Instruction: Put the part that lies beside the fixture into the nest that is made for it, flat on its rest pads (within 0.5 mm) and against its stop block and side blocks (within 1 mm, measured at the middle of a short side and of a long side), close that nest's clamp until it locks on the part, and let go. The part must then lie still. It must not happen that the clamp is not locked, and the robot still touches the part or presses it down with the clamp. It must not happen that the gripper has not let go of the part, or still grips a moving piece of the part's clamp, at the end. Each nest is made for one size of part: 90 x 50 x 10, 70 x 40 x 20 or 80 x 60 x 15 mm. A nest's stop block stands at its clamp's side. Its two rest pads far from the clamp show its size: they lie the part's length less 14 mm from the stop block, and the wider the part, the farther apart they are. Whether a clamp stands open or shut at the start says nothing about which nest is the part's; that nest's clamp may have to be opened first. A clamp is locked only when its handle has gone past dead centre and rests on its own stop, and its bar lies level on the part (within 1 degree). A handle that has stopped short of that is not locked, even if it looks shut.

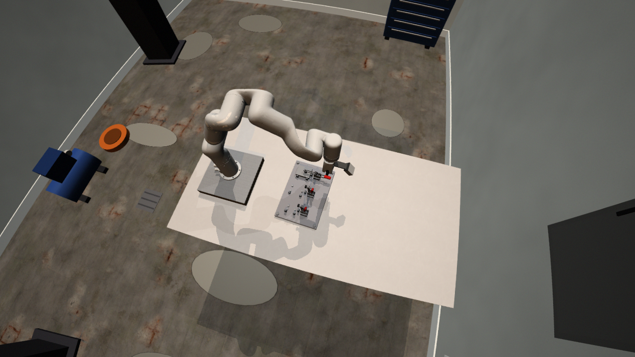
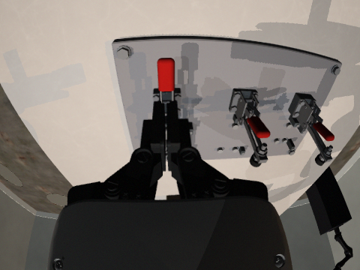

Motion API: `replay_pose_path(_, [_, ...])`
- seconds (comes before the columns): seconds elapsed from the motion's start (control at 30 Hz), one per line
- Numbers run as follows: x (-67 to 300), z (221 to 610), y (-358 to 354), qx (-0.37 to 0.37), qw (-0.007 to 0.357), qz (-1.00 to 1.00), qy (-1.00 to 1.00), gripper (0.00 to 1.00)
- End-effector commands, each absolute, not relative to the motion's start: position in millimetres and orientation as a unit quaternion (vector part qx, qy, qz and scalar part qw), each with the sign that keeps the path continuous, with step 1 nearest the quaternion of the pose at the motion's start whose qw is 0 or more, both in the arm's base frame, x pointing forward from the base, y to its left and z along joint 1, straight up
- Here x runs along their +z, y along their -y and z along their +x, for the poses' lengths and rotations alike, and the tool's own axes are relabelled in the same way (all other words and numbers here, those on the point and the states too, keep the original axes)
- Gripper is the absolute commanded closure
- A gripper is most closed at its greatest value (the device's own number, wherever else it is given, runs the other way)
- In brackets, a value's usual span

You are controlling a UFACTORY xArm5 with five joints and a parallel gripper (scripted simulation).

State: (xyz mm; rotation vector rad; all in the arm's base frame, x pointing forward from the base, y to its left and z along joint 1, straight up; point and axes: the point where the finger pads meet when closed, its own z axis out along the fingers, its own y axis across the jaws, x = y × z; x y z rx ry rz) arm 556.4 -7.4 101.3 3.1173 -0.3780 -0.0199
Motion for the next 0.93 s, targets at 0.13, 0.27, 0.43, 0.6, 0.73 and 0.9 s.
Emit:
replay_pose_path(0.13, [103.3, 557.7, 7.4, -0.004, 0.000, 0.993, 0.120, 1.00])
replay_pose_path(0.27, [103.3, 557.7, 7.4, -0.004, 0.000, 0.993, 0.120, 1.00])
replay_pose_path(0.43, [103.3, 557.7, 7.4, -0.004, 0.000, 0.993, 0.120, 0.00])
replay_pose_path(0.6, [103.3, 557.7, 7.4, -0.004, 0.000, 0.993, 0.120, 0.00])
replay_pose_path(0.73, [103.3, 557.7, 7.4, -0.004, 0.000, 0.993, 0.120, 0.00])
replay_pose_path(0.9, [103.3, 557.7, 7.4, -0.004, 0.000, 0.993, 0.120, 0.00])
